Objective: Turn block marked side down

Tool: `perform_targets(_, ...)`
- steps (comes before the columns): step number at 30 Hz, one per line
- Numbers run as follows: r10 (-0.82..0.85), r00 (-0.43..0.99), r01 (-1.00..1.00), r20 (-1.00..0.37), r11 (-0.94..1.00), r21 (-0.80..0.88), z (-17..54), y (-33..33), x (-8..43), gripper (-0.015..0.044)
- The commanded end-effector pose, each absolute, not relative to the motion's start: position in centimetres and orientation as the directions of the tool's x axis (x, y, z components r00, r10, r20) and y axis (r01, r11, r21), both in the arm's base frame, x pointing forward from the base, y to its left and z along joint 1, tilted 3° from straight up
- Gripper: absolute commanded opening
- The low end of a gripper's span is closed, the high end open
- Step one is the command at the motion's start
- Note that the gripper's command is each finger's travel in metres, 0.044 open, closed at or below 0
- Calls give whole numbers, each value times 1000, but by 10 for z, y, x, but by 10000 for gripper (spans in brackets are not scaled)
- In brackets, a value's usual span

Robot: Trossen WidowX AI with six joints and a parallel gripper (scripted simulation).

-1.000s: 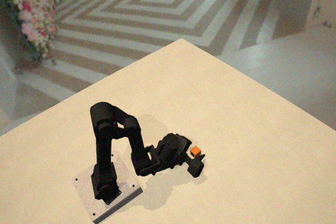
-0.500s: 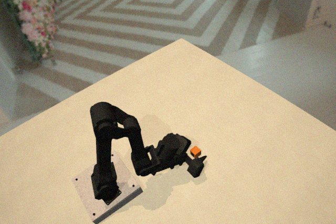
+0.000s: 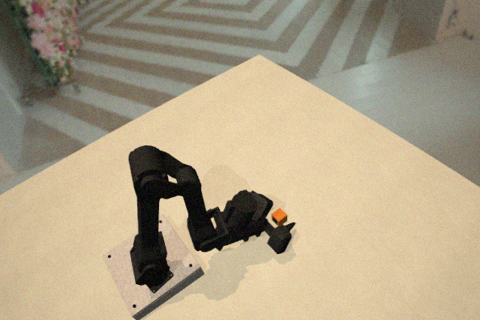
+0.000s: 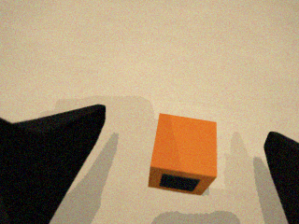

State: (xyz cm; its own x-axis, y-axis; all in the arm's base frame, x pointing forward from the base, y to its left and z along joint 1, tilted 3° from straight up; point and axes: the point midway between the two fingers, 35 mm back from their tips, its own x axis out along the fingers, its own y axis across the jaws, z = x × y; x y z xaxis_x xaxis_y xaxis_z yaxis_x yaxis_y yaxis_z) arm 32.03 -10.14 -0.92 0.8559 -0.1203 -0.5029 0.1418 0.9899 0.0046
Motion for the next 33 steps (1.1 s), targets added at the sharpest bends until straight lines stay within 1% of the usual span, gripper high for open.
perform_targets(1, -116, 857, 141, -501, 990, 11, -9, -101, 320, 440)
perform_targets(5, -116, 855, 141, -506, 990, 11, -9, -101, 321, 440)
perform_targets(7, -114, 831, 143, -544, 990, 12, -9, -103, 325, 440)
perform_targets(13, -96, 705, 147, -703, 989, 12, 11, -107, 330, 440)
perform_targets(20, -69, 545, 141, -835, 990, 10, 55, -100, 306, 440)
perform_targets(33, -67, 531, 139, -845, 990, 9, 59, -98, 303, 440)
